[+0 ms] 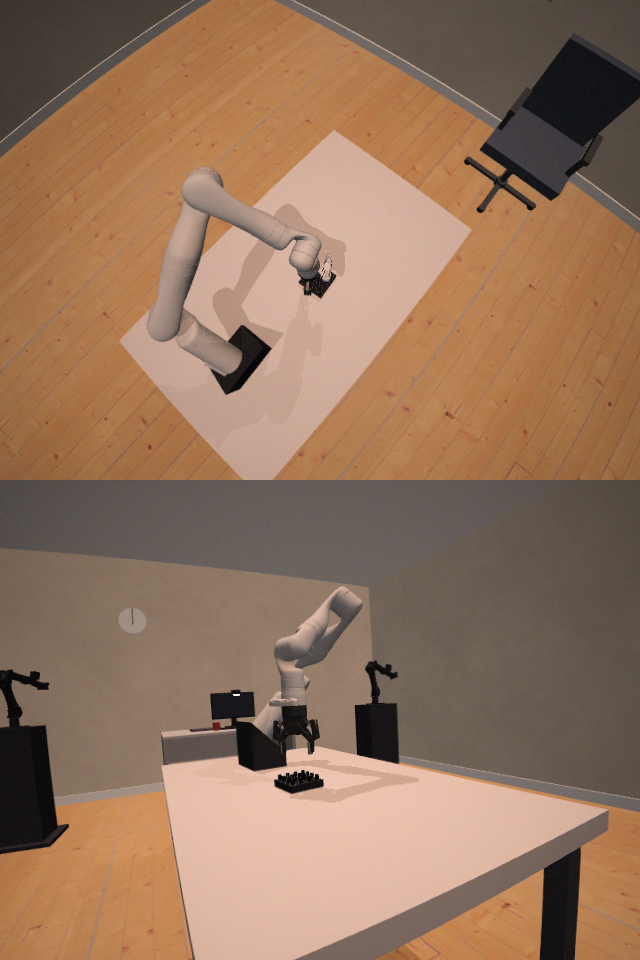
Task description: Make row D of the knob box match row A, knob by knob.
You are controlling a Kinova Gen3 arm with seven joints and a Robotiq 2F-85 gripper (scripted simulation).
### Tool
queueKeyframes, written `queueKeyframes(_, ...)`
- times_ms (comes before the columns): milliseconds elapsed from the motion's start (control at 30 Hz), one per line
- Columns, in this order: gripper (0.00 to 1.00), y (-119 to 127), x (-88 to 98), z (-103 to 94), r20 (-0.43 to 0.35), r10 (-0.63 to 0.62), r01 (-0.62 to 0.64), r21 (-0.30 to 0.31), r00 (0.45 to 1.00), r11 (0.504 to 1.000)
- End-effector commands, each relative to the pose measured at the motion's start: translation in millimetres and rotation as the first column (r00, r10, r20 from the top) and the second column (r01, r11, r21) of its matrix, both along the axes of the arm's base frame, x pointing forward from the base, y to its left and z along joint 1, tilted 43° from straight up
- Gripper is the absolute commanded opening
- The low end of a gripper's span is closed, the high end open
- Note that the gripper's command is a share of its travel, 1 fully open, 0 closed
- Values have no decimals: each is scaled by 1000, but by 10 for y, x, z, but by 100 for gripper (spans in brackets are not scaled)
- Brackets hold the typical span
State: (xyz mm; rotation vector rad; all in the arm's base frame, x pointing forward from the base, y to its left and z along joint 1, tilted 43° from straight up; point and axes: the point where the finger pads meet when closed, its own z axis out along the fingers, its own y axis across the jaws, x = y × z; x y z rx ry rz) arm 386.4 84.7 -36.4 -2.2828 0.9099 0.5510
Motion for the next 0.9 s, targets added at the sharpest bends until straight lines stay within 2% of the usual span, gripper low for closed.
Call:
queueKeyframes(0,100,43,56,30,-39,-36,35,-14,999,999)
queueKeyframes(333,100,127,210,131,-211,-238,227,-78,948,971)
queueKeyframes(867,100,205,326,220,-327,-383,355,-145,864,924)
